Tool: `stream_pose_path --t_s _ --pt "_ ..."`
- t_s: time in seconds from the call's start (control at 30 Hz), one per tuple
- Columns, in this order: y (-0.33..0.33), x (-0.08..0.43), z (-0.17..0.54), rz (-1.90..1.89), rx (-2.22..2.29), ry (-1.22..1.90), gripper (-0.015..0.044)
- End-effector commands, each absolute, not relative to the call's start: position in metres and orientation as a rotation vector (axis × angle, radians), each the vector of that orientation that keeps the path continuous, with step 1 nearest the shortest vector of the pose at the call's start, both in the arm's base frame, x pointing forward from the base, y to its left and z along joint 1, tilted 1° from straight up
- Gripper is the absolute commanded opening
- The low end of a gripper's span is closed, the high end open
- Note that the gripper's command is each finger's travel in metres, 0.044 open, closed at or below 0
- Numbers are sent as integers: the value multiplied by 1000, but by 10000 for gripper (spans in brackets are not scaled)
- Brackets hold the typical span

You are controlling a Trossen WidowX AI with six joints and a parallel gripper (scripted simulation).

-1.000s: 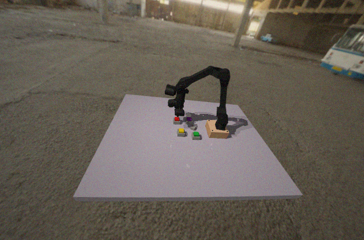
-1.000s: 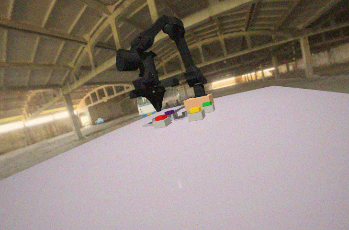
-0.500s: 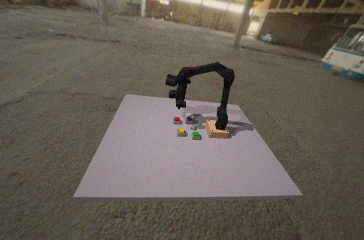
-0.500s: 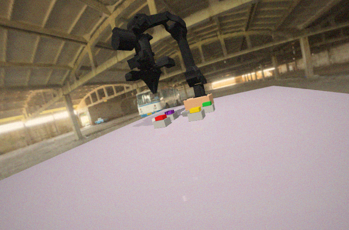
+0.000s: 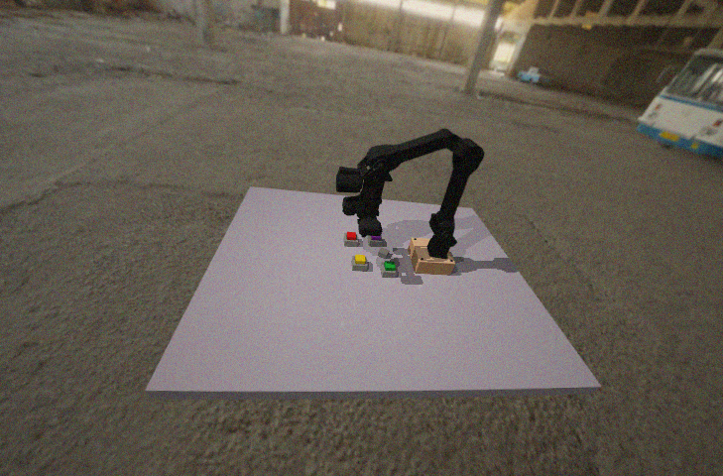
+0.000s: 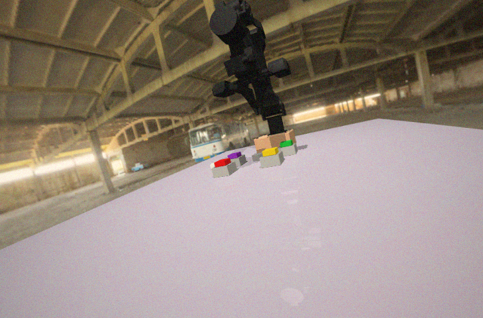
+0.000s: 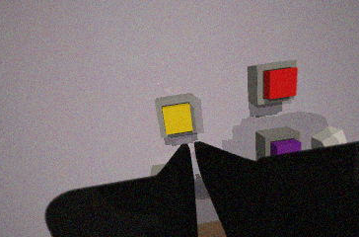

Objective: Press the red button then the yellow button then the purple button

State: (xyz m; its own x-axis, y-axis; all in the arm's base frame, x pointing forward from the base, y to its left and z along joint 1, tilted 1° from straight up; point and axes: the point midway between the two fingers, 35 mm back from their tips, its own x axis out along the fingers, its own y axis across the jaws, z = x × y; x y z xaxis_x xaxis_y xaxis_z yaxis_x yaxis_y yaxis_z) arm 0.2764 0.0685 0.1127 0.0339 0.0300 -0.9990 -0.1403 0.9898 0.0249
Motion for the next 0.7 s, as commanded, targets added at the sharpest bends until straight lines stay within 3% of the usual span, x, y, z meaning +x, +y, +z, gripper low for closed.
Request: stream_pose_path --t_s 0.0,0.13,0.67 --pt "72 273 101 125 -82 1536 20" --pt "74 274 52 125 -82 1537 20" --pt "74 275 34 125 -82 1537 20"
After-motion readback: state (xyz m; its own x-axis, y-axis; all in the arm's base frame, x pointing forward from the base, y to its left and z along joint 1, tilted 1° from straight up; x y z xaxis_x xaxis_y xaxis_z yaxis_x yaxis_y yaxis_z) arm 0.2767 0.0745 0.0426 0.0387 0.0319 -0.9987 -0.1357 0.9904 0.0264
